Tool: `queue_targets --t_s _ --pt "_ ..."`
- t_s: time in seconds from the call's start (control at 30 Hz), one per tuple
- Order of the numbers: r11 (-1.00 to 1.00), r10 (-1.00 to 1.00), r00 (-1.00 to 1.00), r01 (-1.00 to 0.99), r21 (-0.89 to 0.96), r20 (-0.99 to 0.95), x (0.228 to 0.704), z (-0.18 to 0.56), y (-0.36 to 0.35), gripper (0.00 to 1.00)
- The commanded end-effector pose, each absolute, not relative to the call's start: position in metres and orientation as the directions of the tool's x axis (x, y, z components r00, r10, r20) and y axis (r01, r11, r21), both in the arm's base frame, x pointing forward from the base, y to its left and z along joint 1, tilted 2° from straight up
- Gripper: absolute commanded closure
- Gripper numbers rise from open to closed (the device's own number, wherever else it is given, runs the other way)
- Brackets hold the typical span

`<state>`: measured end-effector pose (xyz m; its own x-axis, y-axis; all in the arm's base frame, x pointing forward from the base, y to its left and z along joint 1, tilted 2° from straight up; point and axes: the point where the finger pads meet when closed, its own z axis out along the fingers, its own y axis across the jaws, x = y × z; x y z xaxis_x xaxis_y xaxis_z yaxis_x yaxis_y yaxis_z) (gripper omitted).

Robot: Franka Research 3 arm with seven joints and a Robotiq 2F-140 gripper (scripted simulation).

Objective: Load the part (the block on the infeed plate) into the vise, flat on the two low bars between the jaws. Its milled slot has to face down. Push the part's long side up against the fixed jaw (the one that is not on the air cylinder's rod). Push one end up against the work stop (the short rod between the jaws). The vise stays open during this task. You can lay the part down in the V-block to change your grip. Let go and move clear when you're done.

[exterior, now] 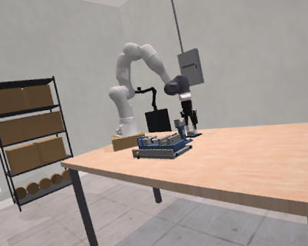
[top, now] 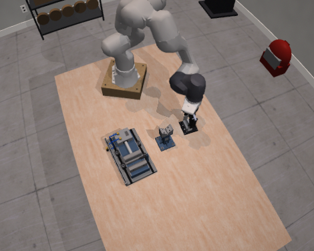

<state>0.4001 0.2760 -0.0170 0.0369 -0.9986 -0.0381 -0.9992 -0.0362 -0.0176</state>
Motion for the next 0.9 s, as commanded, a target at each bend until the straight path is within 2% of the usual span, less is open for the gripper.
queue_targets --t_s 0.0,0.87 --pt "-0.034 -0.999 0.035 -0.999 -0.020 -0.038 0.401 -0.017 0.276 1.00" --pt "-0.034 -0.999 0.035 -0.999 -0.020 -0.038 0.401 0.014 0.275 1.00"
